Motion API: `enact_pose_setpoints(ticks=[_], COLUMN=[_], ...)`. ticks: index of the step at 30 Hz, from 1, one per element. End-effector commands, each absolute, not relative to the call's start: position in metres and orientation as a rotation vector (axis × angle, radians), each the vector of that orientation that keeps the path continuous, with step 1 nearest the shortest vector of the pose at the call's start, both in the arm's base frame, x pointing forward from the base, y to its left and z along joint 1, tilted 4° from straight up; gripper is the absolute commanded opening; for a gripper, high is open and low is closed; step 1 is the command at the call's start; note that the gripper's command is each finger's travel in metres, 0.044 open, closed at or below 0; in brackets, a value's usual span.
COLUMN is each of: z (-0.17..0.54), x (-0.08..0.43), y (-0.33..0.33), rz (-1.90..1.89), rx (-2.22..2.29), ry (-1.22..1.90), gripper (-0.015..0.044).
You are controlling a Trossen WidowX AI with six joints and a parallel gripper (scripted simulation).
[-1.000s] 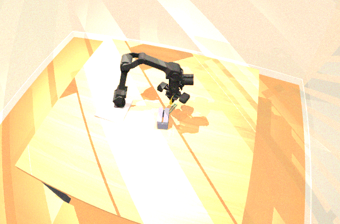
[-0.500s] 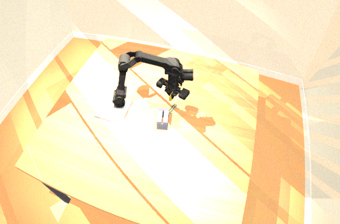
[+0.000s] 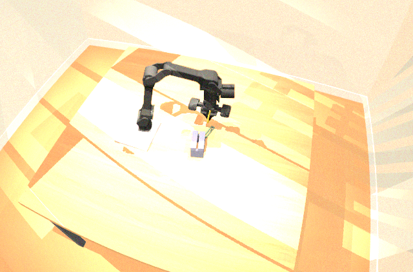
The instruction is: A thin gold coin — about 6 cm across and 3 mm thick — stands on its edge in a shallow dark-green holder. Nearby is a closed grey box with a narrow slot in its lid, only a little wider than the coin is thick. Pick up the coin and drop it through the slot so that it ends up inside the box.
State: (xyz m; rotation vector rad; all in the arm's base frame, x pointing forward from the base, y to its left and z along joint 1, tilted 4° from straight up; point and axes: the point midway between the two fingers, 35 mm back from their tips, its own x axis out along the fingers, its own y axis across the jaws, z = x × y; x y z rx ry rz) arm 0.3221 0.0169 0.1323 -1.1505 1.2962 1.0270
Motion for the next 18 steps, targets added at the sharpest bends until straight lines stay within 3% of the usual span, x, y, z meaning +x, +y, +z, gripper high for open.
enact_pose_setpoints(ticks=[1,18], z=[0.135,0.136], x=[0.322,0.316], y=[0.013,-0.009], rz=[1.121,1.154], rx=[-1.251,-1.285], ry=[1.242,1.224], gripper=[0.0000,0.0000])
